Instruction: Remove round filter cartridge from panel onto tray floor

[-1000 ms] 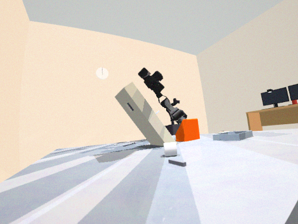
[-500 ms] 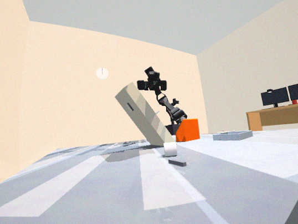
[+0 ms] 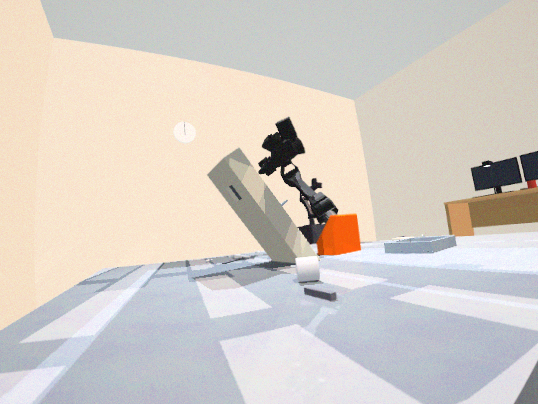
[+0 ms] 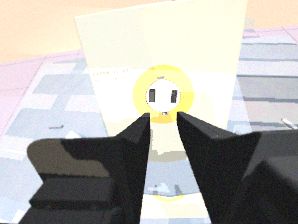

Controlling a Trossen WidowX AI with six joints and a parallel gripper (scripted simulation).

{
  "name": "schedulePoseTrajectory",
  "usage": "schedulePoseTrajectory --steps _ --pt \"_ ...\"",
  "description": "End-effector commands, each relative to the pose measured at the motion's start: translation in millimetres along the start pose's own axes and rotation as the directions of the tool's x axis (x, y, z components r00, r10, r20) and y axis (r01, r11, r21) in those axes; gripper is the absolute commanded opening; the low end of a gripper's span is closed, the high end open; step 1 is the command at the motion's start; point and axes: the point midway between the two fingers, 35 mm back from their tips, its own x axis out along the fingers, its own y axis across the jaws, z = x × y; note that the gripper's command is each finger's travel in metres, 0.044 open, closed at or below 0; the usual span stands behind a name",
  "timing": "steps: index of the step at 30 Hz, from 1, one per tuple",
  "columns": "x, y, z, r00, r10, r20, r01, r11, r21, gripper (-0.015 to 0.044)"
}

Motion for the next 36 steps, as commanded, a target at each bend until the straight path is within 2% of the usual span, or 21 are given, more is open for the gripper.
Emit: schedulePoseTrajectory --steps 1,9,36 --pt "-0.1 -1.0 -4.1 0.998 -0.052 0.018 0.051 0.997 0.065 0.0113" --pt "2.0 -0.7 -4.1 0.999 -0.051 0.017 0.050 0.997 0.066 0.0113" --pt "45.7 -2.3 -2.8 0.999 -0.050 0.016 0.049 0.996 0.068 0.0113"
